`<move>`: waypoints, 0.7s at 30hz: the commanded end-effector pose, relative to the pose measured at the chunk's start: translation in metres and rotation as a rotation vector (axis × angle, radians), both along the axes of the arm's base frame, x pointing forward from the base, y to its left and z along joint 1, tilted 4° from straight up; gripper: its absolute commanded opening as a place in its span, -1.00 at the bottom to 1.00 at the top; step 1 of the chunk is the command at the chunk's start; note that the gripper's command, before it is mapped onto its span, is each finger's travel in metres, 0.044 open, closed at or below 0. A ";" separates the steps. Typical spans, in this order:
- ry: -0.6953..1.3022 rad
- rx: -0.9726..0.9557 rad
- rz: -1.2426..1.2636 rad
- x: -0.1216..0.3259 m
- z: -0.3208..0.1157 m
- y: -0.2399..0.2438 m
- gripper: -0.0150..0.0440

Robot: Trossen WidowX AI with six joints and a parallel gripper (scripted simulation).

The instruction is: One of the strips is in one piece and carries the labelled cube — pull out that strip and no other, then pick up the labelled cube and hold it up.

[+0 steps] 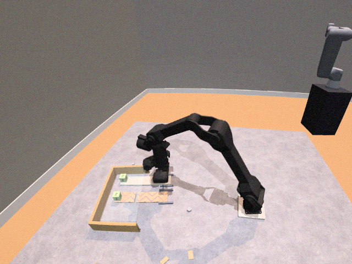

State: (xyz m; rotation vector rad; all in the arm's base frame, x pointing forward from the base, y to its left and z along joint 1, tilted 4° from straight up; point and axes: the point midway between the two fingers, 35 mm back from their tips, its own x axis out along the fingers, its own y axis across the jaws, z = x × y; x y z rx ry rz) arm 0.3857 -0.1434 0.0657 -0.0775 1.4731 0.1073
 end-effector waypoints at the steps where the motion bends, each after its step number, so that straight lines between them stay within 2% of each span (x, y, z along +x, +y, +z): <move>1: 0.009 0.007 -0.005 -0.002 -0.009 0.001 -0.49; 21: 0.009 0.007 -0.005 -0.002 -0.013 0.002 -0.49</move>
